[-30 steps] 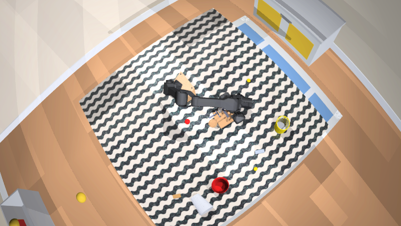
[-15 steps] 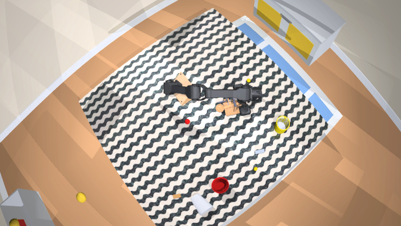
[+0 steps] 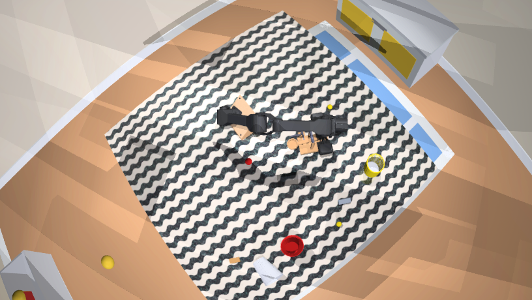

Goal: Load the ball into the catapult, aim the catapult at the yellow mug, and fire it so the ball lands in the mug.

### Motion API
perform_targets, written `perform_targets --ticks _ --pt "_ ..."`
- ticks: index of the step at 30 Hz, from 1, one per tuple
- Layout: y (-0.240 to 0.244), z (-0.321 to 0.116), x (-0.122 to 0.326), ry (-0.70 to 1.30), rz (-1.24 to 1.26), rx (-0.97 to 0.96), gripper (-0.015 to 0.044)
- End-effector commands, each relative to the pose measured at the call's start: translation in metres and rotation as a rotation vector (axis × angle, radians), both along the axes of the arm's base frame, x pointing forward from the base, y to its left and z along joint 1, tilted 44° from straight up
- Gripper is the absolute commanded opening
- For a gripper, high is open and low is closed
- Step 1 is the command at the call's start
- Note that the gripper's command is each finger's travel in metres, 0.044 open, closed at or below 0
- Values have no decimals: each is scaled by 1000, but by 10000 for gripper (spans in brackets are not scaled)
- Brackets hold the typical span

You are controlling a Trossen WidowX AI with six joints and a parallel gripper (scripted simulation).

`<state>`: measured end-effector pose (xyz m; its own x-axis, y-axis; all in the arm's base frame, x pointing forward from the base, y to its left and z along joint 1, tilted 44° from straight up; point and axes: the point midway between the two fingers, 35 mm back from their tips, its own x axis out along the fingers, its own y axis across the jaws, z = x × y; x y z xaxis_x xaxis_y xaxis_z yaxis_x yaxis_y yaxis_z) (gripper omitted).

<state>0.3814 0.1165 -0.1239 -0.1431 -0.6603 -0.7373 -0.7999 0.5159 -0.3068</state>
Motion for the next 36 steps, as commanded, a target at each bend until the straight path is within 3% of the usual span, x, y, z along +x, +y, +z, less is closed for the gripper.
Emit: perform_targets --ticks 1,25,36 --pt "-3 -5 0 -1 10 -3 0" --pt "-21 -22 -3 -1 -1 -1 0" --pt "-21 -22 -3 -1 -1 -1 289"
